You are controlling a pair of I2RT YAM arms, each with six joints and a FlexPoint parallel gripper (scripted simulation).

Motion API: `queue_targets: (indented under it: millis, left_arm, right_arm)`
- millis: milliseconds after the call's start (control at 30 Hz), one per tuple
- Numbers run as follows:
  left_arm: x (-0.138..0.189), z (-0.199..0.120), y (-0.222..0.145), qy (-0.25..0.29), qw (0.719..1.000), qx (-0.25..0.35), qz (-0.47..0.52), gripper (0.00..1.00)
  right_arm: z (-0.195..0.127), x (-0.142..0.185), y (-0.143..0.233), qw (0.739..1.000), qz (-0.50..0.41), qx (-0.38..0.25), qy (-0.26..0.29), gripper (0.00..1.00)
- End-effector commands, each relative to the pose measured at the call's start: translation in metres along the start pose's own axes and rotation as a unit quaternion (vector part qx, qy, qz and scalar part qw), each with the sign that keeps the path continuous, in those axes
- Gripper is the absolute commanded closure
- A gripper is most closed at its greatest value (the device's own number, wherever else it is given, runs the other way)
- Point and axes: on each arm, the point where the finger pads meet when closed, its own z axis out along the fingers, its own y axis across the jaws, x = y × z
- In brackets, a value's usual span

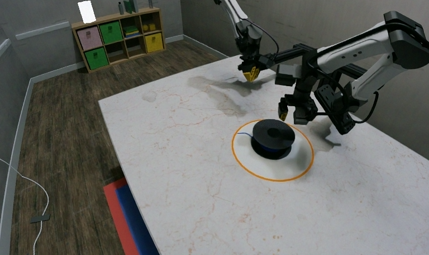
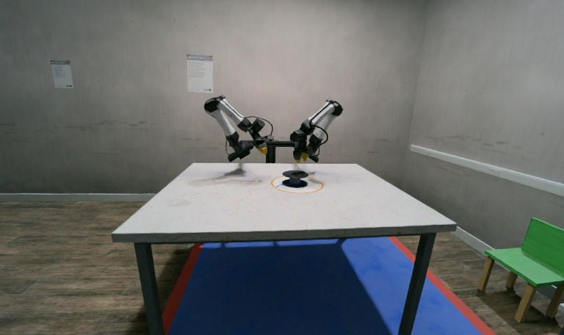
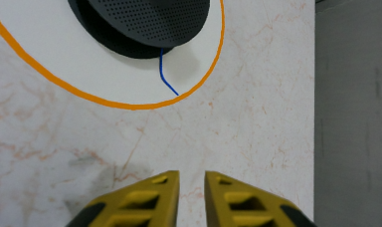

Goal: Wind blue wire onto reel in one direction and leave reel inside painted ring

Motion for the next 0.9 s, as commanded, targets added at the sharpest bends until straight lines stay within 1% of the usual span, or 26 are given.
queue_targets:
  millis: [0,200,433,500,800,867]
  left_arm:
    - [0.0,-0.008,-0.003,0.004,1.0,0.006,-0.006,0.15]
    - [0.001,-0.012,-0.001,0.0,1.0,0.016,-0.004,0.15]
    - [0.005,-0.026,0.015,-0.014,0.998,0.056,0.001,0.15]
    - [0.005,-0.026,0.015,-0.014,0.998,0.056,0.001,0.15]
    - [0.009,-0.059,0.049,-0.049,0.987,0.152,0.014,0.15]
    - [0.01,-0.068,0.059,-0.064,0.981,0.175,0.054,0.15]
  right_arm:
    - [-0.002,-0.01,-0.01,1.0,0.007,0.011,-0.008,0.85]
    - [-0.002,-0.01,-0.01,1.0,0.007,0.011,-0.008,0.85]
    - [-0.002,-0.01,-0.01,1.0,0.007,0.011,-0.008,0.85]
    - [-0.002,-0.01,-0.01,1.0,0.007,0.011,-0.008,0.85]
    - [-0.002,-0.01,-0.01,1.0,0.007,0.011,-0.008,0.85]
    - [-0.002,-0.01,-0.01,1.0,0.007,0.011,-0.008,0.85]
